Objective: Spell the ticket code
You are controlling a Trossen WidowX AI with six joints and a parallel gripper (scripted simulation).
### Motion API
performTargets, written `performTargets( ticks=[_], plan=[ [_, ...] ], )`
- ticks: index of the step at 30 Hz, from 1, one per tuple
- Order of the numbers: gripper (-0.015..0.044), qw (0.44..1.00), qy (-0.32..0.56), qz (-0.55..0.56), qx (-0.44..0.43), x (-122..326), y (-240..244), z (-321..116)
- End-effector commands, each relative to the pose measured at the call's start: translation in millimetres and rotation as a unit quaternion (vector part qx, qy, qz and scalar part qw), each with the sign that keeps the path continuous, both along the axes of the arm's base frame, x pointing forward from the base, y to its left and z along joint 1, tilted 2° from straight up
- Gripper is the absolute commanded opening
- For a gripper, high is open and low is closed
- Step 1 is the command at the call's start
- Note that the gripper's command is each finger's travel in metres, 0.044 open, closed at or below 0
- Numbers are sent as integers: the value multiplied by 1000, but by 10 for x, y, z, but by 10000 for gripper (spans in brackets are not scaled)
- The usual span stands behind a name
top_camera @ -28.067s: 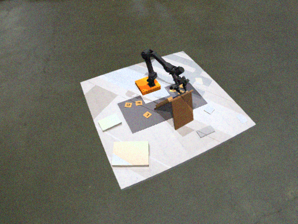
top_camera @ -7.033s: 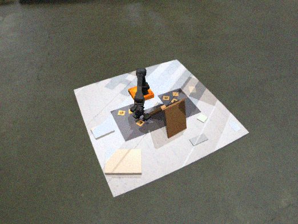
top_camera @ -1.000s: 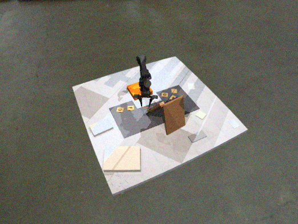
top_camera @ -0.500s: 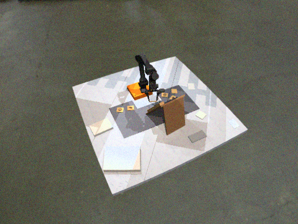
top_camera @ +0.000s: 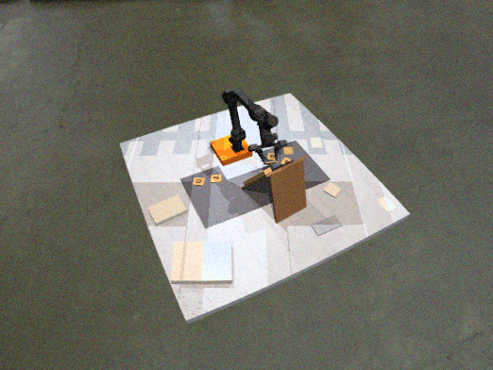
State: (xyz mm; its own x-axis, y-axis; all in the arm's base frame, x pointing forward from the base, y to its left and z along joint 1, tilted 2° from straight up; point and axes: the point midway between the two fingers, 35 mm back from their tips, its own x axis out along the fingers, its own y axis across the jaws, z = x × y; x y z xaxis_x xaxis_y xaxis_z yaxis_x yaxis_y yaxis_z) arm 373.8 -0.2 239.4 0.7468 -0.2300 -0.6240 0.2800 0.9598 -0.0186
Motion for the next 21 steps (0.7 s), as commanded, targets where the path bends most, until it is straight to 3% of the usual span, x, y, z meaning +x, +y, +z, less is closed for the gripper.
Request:
performTargets(
  ticks=[1, 21],
  plan=[
    [0, 1000, -1, 14, 6, -3, 220, -62],
    [0, 996, -10, 91, 16, -253, 1289, -312]
  ],
)
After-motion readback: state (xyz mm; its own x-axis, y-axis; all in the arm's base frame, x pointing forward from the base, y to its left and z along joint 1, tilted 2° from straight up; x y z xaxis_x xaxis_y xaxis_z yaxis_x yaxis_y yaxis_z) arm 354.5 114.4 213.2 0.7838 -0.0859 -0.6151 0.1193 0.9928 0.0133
